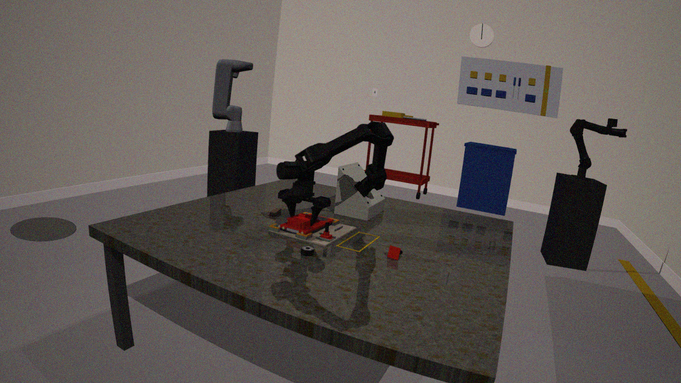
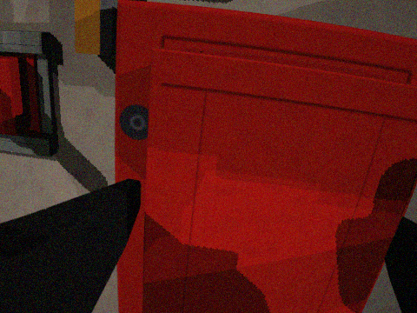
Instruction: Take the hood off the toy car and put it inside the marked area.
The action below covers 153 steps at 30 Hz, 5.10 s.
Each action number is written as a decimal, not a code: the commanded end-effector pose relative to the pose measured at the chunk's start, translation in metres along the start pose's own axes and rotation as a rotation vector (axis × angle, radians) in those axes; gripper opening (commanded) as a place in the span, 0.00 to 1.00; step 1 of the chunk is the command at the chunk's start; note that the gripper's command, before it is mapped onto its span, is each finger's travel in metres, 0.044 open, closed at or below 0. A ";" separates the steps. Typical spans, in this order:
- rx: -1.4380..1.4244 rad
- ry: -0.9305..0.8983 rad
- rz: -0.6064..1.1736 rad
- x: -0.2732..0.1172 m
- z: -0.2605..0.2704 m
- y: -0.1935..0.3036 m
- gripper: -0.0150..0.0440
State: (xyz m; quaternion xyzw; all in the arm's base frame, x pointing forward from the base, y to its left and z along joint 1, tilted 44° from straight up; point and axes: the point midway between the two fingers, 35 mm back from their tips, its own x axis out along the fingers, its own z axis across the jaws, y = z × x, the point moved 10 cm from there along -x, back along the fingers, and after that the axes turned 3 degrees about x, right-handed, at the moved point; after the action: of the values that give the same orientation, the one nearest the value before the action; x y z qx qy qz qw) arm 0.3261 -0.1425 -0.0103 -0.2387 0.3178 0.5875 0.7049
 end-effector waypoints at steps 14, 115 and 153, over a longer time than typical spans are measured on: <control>0.000 0.000 0.000 -0.002 0.000 0.000 0.50; 0.003 -0.005 0.003 -0.067 0.204 0.052 0.25; 0.003 -0.004 0.002 -0.030 0.204 0.050 0.25</control>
State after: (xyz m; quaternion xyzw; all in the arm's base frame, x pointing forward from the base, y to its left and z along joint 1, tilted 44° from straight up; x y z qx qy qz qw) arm 0.3082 -0.0104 0.1570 -0.2408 0.3152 0.5869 0.7058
